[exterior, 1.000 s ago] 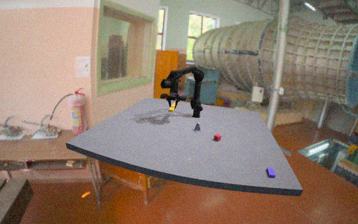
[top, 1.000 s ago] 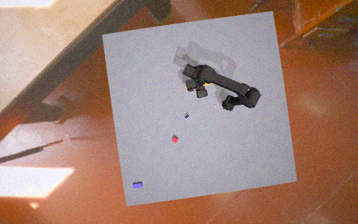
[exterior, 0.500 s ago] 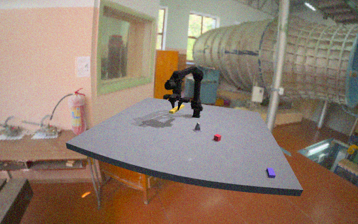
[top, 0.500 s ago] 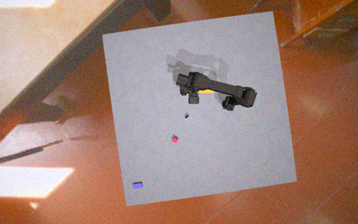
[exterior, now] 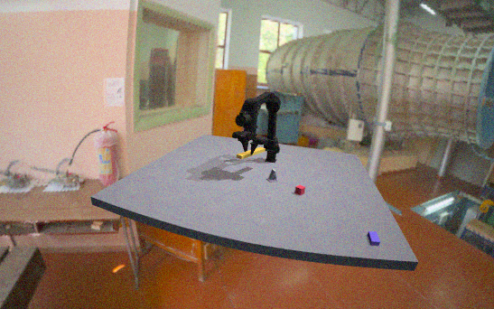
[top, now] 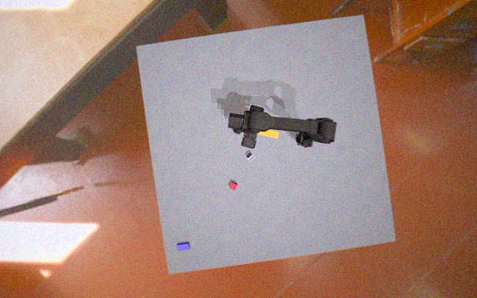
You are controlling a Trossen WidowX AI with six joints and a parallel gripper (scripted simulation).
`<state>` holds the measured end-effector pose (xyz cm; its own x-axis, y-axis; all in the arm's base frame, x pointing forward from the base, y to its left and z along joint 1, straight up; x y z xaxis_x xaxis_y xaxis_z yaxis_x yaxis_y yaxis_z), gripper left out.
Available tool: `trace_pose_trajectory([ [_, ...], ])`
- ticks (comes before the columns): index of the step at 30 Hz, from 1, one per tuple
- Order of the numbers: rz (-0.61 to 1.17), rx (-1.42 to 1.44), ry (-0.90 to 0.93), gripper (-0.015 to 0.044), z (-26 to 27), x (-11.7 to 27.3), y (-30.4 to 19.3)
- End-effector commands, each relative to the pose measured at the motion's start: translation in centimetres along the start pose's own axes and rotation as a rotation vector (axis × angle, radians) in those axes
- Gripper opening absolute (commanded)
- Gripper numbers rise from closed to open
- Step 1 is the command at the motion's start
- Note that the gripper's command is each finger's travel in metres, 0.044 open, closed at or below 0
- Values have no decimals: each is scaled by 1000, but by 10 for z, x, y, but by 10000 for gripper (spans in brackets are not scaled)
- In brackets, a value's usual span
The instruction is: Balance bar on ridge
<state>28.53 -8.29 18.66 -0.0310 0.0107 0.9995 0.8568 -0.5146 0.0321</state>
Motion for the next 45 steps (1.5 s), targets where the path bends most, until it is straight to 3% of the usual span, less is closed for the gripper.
trace_pose_trajectory([
  [1, 1, -51, 3, 0, 12, 1, 0],
  [30, 8, -567, 12, 0, 117, 1, -26],
  [45, 8, -587, 12, 0, 120, -17, -29],
])
Point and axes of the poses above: the point midway between the two fingers, 35 mm back from their tips, its own x axis back along the fingers, its own z axis across the jaws, y = z × x, the point moved 3 cm from there along x, back along the fingers, and after that the axes turned 9 degrees about -x, right-handed, at the moved point
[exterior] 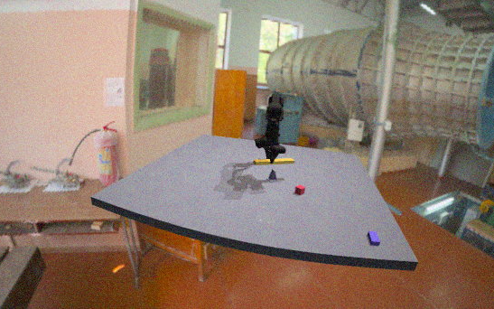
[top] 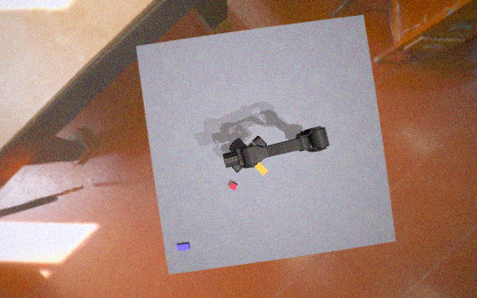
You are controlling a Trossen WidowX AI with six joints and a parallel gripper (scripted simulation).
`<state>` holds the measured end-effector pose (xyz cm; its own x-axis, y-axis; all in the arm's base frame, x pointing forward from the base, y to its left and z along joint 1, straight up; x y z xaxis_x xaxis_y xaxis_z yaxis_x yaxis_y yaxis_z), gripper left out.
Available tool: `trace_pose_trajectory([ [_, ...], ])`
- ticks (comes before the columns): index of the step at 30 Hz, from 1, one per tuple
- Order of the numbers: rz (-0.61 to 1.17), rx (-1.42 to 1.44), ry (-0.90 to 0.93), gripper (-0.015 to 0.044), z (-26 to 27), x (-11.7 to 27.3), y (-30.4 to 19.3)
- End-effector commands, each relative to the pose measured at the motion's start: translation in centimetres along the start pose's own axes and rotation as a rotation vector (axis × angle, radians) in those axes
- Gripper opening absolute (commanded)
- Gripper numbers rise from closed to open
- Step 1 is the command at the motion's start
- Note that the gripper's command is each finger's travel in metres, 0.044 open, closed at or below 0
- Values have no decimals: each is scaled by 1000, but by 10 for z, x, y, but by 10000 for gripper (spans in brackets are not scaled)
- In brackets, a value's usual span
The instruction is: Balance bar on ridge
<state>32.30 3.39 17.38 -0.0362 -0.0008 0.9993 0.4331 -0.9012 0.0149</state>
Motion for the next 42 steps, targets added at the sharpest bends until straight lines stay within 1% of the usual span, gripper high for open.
trace_pose_trajectory([
  [1, 3, -6, 0, 0, 0, -6, -1],
  [16, 3, -13, -1, 0, -3, -30, -1],
  [42, 3, -13, -1, 0, -3, -30, -1],
])
Point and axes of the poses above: the point midway between the two fingers, 35 mm back from their tips, its own x axis back along the fingers, its own z axis across the jaws, y = z × x, the point moved 3 cm from there along x, back along the fingers, and after that the axes turned 9 degrees about -x, right-handed, at the moved point
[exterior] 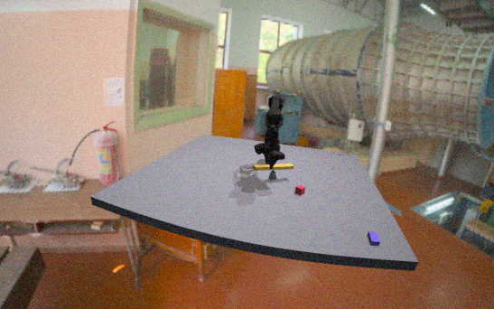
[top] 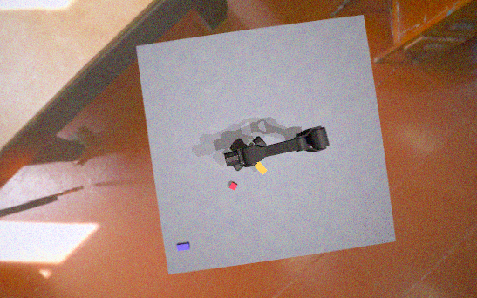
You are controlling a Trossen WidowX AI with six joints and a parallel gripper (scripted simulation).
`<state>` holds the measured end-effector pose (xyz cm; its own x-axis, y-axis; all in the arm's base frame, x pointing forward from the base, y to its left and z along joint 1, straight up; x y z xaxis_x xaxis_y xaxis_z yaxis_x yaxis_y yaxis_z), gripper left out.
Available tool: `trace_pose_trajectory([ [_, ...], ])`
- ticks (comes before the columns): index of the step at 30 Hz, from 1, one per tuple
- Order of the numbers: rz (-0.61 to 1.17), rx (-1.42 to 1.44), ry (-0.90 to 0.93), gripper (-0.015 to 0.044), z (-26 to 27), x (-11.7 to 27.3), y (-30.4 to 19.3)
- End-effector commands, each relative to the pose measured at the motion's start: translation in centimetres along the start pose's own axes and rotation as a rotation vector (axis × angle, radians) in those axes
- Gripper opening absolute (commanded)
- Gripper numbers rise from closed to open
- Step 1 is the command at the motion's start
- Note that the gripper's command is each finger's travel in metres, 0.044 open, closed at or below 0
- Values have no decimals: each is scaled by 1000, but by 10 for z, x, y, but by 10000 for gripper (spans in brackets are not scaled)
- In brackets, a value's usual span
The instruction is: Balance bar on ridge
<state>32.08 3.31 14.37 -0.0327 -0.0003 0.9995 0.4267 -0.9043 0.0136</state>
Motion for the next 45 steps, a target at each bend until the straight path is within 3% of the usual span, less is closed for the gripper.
trace_pose_trajectory([
  [1, 2, -5, 3, 0, 0, -1, 0],
  [45, 2, -5, 3, 0, 0, -4, 0],
])
Point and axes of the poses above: the point midway between the two fingers, 35 mm back from their tips, its own x axis back along the fingers, its own z axis across the jaws, y = z × x, the point moved 3 cm from there along x, back along the fingers, and after that the axes turned 9 degrees about -x, right-handed, at the moved point
